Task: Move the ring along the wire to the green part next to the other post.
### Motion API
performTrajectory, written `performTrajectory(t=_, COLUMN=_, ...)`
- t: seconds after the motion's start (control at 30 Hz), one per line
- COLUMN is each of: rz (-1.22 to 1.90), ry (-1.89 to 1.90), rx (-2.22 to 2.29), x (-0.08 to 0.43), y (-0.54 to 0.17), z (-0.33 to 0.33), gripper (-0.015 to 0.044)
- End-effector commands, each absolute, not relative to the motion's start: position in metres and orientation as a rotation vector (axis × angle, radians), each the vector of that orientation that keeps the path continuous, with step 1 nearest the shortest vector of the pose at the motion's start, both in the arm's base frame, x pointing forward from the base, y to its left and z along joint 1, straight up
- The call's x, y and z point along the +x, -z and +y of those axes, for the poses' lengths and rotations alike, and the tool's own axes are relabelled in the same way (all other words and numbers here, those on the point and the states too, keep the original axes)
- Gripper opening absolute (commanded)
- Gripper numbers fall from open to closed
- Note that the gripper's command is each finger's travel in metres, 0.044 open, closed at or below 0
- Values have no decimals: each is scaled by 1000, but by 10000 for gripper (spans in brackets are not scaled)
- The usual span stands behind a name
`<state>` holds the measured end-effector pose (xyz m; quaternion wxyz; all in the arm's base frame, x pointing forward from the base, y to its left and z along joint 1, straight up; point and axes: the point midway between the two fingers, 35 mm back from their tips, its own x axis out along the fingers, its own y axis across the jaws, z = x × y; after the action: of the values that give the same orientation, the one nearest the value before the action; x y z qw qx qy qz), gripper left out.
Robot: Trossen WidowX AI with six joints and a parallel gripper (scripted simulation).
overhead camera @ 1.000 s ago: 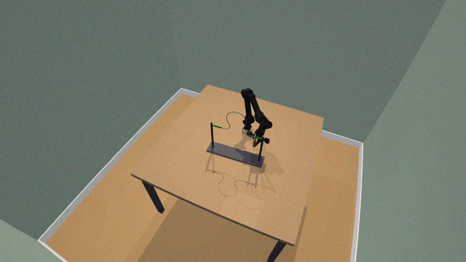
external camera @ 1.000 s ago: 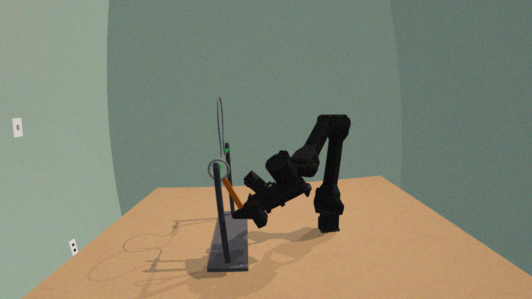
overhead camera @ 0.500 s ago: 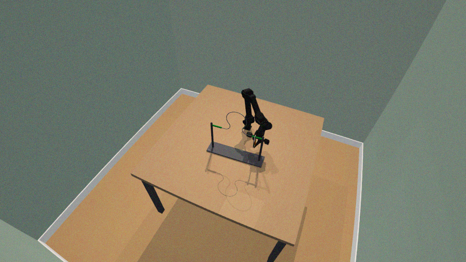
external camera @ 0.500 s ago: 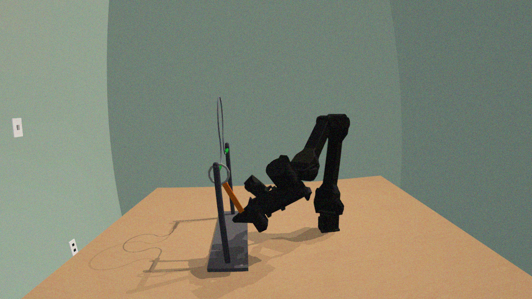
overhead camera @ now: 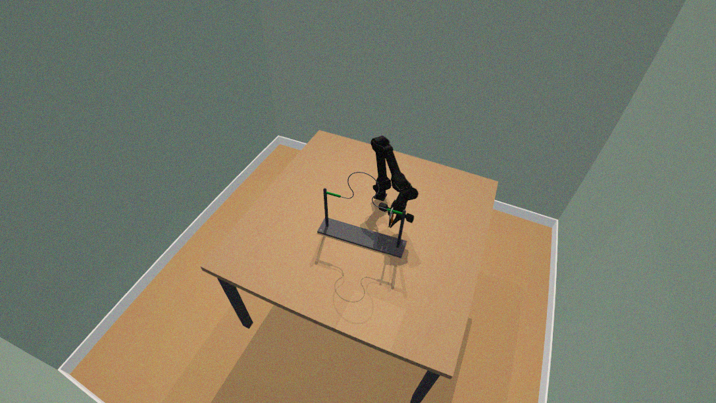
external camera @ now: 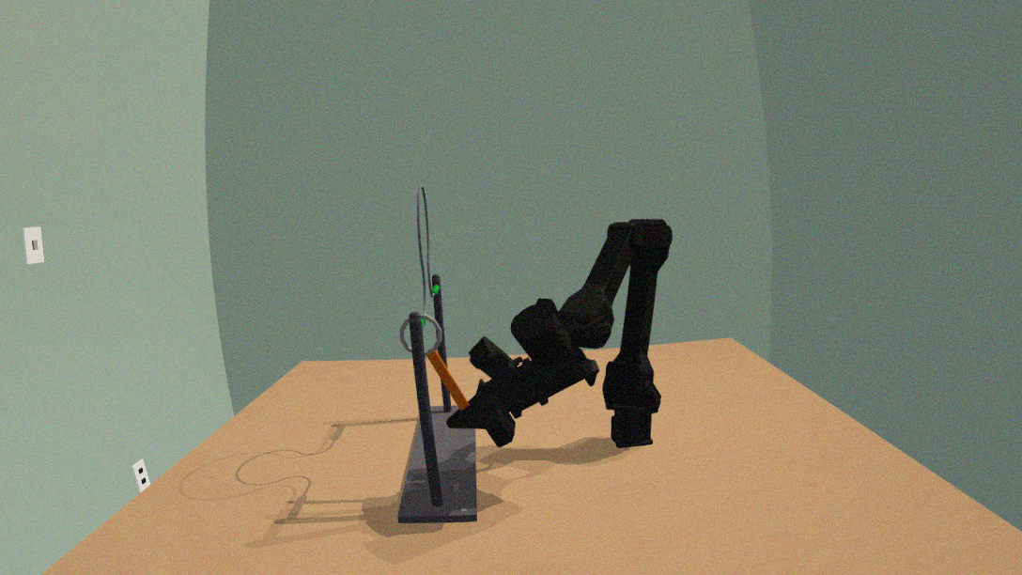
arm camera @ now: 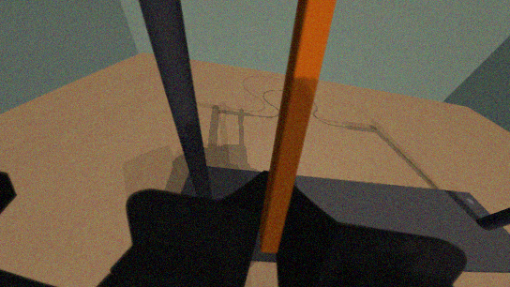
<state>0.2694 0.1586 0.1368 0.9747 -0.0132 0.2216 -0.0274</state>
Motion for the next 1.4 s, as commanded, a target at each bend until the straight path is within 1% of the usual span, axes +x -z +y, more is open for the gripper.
performTrajectory(t=0.0, rz=447, ry=55, rx=-27, x=269, y=-137, z=159, gripper=-71)
performTrajectory(t=0.3, rz=448, ry=56, rx=-26, x=268, y=-137, z=159, gripper=160)
performTrajectory(t=0.8, rz=451, ry=59, rx=-25, x=224, y=-157, z=161, gripper=160)
performTrajectory(t=1.37, rz=451, ry=59, rx=-25, x=224, y=-157, z=161, gripper=160)
